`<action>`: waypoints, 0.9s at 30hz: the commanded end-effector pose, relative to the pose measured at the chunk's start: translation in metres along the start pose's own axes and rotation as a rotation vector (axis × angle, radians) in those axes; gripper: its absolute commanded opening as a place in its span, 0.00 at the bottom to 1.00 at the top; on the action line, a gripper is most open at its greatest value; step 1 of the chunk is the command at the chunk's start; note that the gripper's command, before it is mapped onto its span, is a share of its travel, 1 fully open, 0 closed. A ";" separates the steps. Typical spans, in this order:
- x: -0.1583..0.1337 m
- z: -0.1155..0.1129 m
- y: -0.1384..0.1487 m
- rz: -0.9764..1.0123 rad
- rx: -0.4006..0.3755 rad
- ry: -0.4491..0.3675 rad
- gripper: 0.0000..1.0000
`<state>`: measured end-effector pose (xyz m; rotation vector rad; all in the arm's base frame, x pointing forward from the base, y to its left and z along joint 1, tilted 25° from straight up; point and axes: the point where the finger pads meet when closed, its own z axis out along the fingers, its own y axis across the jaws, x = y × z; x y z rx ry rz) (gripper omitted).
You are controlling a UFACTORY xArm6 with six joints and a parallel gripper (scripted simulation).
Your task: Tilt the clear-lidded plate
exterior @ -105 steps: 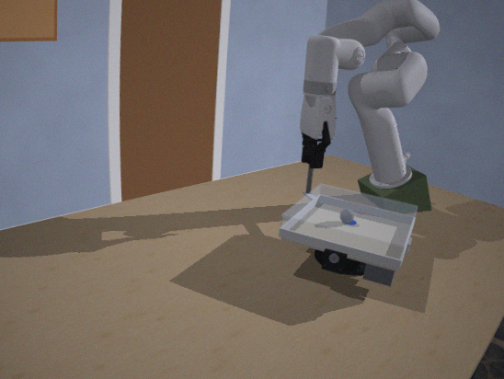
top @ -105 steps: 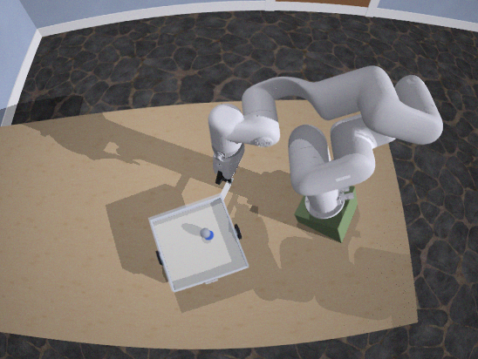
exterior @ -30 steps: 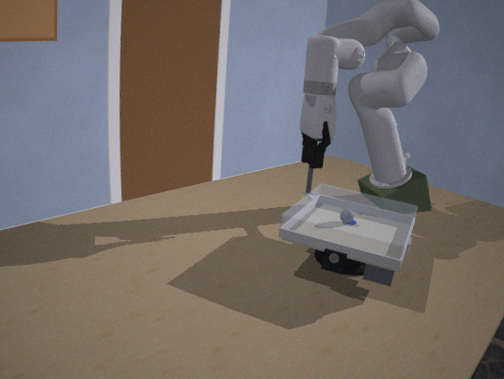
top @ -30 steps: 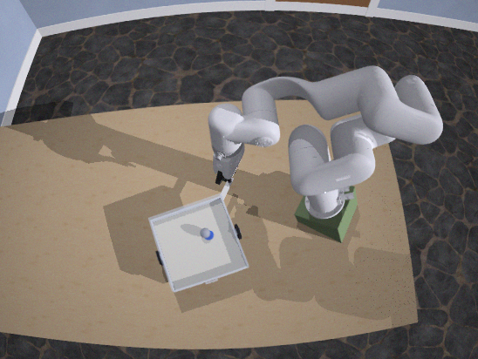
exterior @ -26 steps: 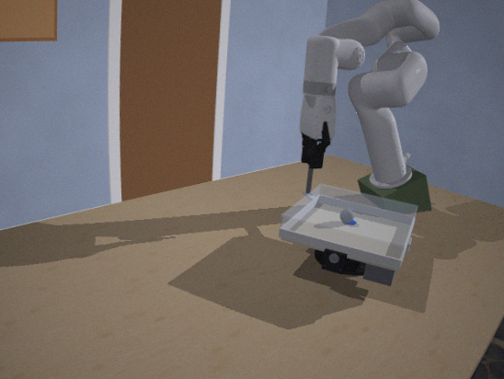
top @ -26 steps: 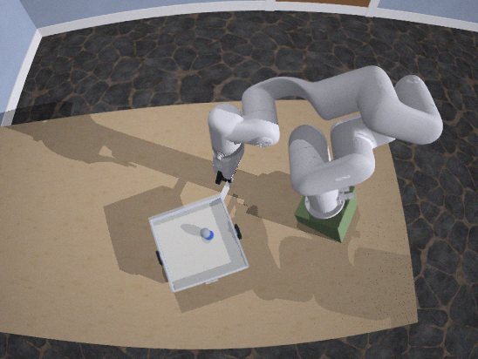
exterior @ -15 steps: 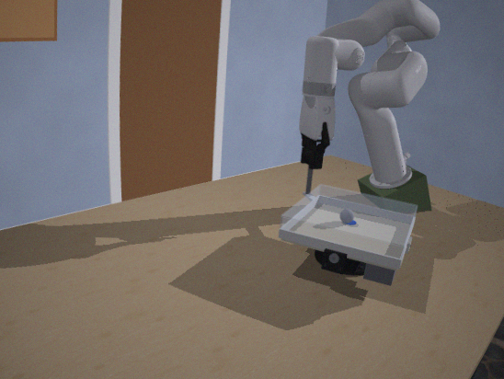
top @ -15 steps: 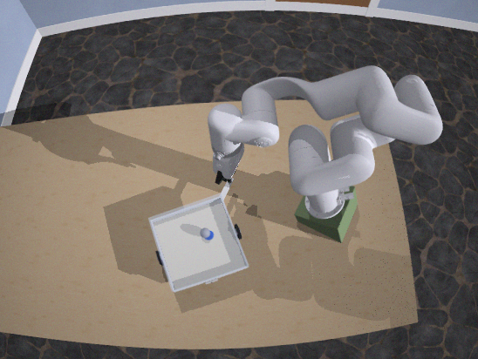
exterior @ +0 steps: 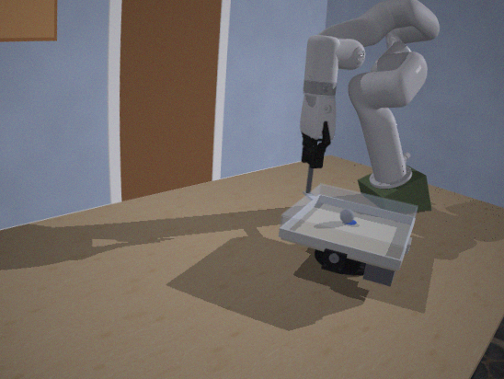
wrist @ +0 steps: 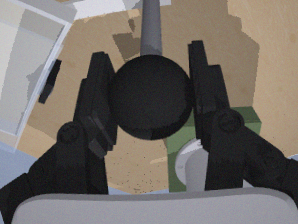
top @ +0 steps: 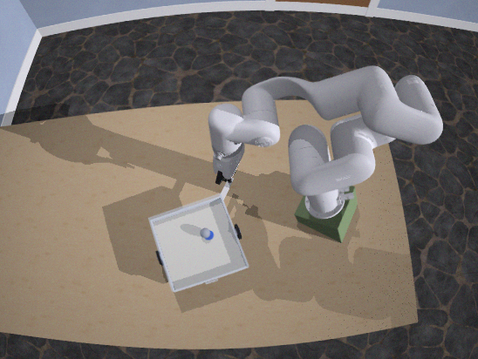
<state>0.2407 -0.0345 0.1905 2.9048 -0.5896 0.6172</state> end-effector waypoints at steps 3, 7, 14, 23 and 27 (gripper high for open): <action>0.002 -0.001 0.000 0.001 0.003 0.003 0.00; 0.003 0.000 0.000 0.001 0.003 0.003 0.00; 0.003 0.000 0.000 0.001 0.003 0.003 0.00; 0.002 -0.001 0.000 0.001 0.003 0.003 0.00; 0.001 -0.002 -0.001 0.001 0.003 0.003 0.00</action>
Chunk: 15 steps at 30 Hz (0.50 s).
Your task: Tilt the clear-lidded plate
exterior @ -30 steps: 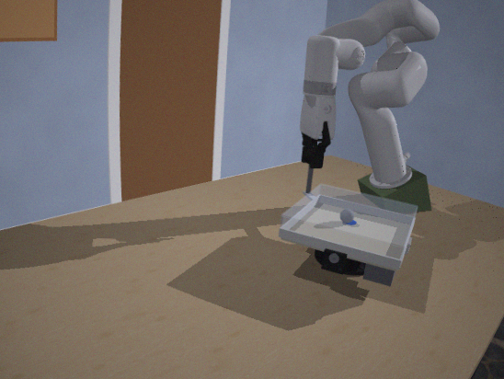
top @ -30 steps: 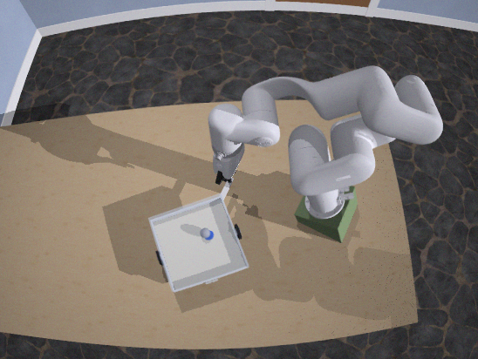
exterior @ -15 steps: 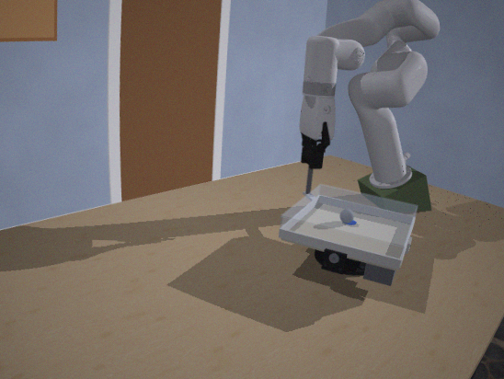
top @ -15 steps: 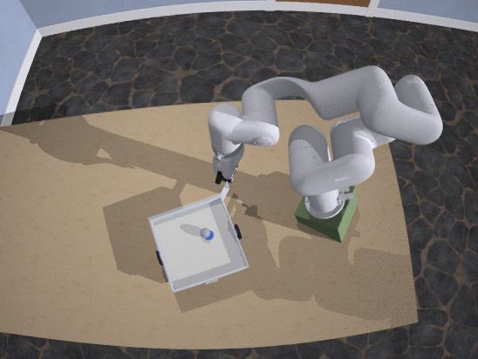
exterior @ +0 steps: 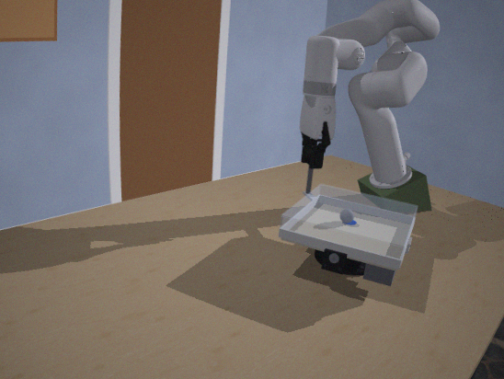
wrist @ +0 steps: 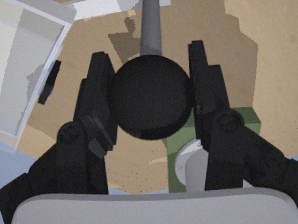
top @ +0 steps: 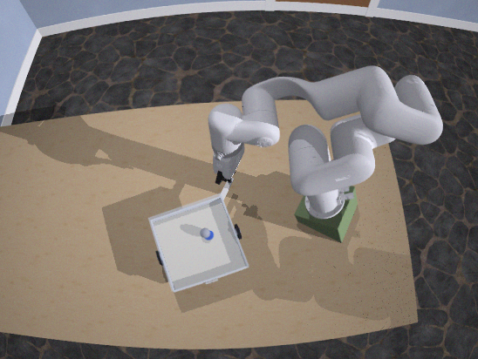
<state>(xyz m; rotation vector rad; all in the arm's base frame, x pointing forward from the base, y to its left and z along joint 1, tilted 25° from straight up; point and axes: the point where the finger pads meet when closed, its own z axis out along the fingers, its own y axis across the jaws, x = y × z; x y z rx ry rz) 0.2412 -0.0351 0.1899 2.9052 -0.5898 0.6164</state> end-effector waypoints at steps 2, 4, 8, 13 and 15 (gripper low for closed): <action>0.001 -0.003 -0.001 0.001 0.003 0.004 0.00; 0.001 -0.003 -0.001 0.001 0.003 0.004 0.00; 0.001 -0.003 -0.001 0.001 0.003 0.004 0.00; 0.002 -0.001 -0.001 0.001 0.003 0.004 0.00; 0.002 -0.001 0.000 0.001 0.003 0.004 0.00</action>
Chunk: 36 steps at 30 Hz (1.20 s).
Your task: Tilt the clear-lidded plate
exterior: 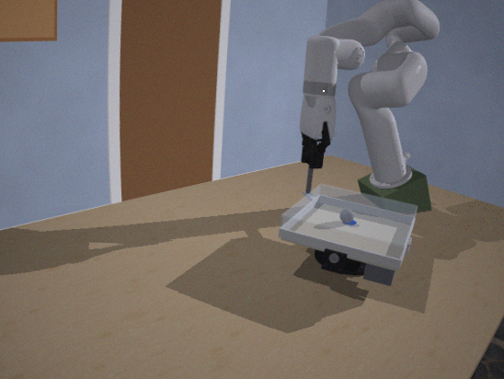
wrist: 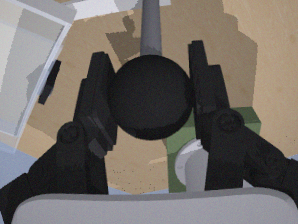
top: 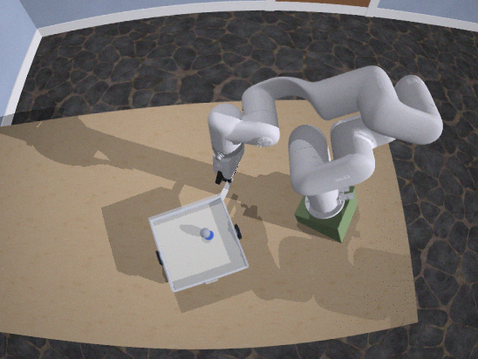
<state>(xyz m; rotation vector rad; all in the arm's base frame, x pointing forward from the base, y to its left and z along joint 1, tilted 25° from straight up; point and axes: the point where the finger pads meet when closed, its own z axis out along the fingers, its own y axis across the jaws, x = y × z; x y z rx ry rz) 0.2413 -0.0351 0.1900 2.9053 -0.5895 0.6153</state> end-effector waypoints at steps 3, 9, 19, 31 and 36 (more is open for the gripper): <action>0.003 0.000 0.000 0.002 0.003 0.005 0.00; 0.003 0.000 0.000 0.002 0.003 0.005 0.00; 0.001 -0.002 -0.001 0.002 0.003 0.005 0.00; 0.002 -0.001 -0.001 0.002 0.003 0.005 0.00; 0.003 -0.001 0.000 0.002 0.003 0.005 0.00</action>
